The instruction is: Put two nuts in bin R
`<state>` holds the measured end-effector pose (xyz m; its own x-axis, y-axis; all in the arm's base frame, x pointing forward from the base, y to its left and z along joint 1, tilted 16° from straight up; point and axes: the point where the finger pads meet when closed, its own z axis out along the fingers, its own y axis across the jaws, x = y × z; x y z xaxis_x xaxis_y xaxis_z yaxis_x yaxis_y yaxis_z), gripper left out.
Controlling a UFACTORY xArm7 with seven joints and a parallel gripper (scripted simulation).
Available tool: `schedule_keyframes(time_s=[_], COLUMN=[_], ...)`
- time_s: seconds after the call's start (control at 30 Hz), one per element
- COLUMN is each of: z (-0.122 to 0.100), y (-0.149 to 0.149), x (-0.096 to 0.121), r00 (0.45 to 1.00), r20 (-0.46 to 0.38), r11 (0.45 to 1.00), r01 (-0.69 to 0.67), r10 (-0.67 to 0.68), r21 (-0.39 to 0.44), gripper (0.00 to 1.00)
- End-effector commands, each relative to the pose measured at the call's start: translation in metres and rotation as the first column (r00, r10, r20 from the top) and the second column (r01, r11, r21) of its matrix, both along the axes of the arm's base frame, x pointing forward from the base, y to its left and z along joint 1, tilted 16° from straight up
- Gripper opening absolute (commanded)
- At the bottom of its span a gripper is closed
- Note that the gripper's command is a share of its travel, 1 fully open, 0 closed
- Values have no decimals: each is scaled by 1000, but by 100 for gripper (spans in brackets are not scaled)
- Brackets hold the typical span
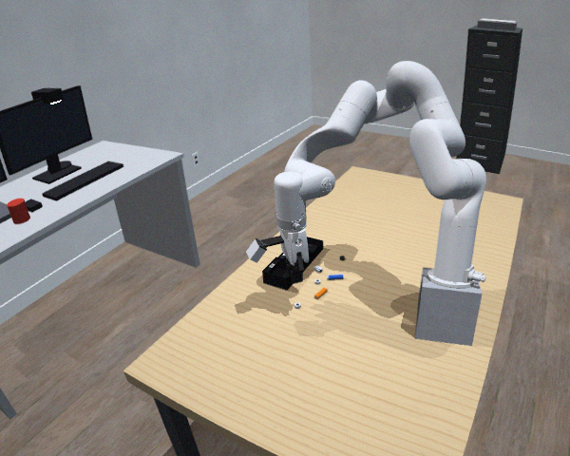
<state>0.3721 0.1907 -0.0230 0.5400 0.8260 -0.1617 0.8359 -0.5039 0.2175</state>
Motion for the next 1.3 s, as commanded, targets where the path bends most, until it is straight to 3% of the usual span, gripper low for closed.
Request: schedule_keyframes(time_s=[0.0, 0.33, 0.4, 0.43, 0.67, 1.27], z=[-20, -20, -20, -20, -20, -20], y=[6, 6, 6, 6, 6, 6], x=[-10, -10, -10, -10, -10, -10], r00=[988, 877, 877, 826, 706, 706], r20=[-36, -123, -123, -148, -202, -202], r11=[988, 882, 882, 834, 720, 720], r01=[-153, -471, -471, -552, -694, -694], r10=[153, 465, 465, 543, 678, 678], r21=[-13, -25, -25, -23, -6, -6], gripper=[30, 30, 30, 30, 30, 30])
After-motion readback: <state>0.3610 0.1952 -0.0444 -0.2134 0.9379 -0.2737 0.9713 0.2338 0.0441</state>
